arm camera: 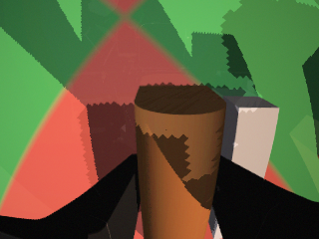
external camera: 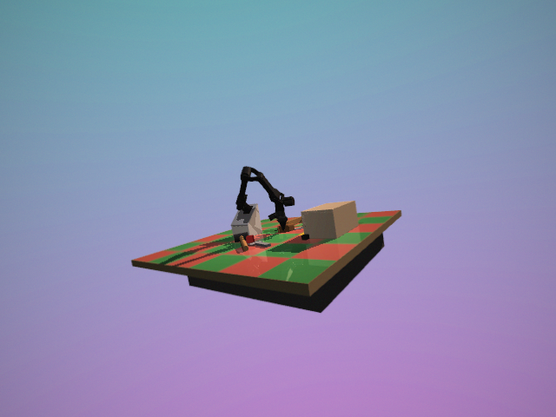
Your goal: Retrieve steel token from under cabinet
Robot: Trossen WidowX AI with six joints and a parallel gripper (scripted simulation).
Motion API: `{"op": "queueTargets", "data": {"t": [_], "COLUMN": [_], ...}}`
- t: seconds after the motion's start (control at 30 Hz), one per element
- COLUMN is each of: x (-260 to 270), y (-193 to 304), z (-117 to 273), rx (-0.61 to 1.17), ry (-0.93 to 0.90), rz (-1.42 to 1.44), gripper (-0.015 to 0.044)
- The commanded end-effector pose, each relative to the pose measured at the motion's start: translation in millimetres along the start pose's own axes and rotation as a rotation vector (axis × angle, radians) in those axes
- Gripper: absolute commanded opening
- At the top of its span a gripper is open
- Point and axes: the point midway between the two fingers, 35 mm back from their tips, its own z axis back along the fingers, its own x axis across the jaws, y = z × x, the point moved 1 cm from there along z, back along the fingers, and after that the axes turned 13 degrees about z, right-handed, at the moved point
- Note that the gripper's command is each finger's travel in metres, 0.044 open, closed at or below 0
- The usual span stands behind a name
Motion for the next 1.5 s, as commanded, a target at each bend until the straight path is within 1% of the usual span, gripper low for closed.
{"op": "queueTargets", "data": {"t": [0.0, 0.8, 1.47], "x": [1.8, -6.1, -6.4], "y": [3.1, 9.9, 10.3], "z": [0.9, 1.1, 1.1], "rx": [0.003, 0.017, 0.017], "ry": [-0.008, -0.003, -0.005], "rz": [-0.046, -0.208, -0.066], "gripper": [0.0000, 0.0000, 0.0000]}}
